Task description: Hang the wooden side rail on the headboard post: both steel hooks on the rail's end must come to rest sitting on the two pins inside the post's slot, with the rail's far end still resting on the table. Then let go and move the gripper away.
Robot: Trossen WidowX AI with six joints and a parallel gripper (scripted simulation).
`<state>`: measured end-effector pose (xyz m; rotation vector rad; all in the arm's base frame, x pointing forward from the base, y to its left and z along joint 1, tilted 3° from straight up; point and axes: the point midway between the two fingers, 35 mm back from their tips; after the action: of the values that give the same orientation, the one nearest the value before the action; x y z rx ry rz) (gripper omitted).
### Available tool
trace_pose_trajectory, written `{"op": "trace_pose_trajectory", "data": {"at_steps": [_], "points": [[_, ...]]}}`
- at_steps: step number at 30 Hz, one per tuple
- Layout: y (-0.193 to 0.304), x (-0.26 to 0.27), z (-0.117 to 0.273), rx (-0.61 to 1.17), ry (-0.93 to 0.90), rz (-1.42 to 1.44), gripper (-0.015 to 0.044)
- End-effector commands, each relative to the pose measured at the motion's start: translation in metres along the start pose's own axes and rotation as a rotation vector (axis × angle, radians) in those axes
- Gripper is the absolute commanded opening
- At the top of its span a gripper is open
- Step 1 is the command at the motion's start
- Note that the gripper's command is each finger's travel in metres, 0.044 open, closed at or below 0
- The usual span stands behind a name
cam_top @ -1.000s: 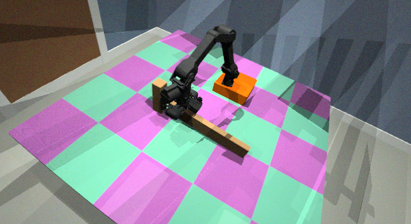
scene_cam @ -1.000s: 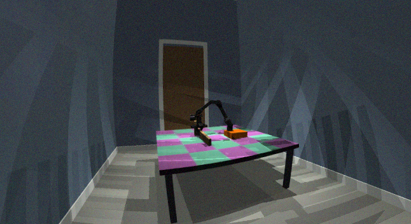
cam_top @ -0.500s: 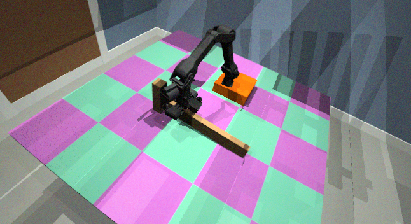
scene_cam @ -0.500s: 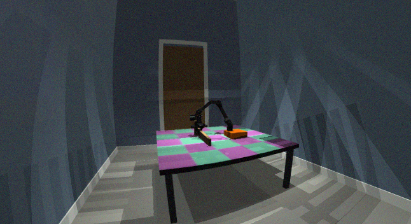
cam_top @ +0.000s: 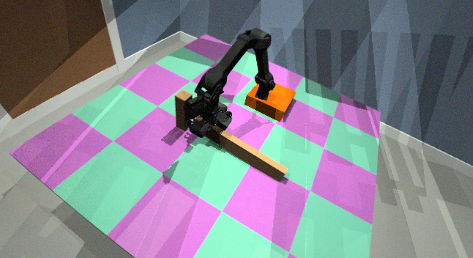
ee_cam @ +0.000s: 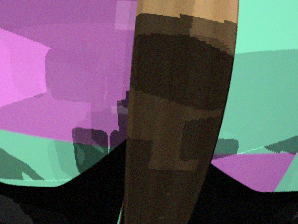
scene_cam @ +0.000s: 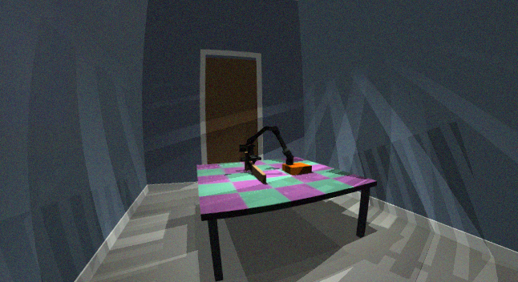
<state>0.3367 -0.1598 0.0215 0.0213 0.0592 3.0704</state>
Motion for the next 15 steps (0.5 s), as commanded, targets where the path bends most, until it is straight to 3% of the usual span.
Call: {"op": "trace_pose_trajectory", "data": {"at_steps": [1, 15], "points": [[0.0022, -0.0026, 0.0022, 0.007, 0.008, 0.003, 0.0], [0.0037, -0.0022, 0.0023, 0.007, 0.008, 0.003, 0.0]]}}
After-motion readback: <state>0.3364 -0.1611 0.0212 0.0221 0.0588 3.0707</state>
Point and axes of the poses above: the point midway between the two fingers, 35 mm back from their tips, its own z axis back along the fingers, its own x axis across the jaws, y = z × x, and after that the axes turned 7 degrees about z, right-handed
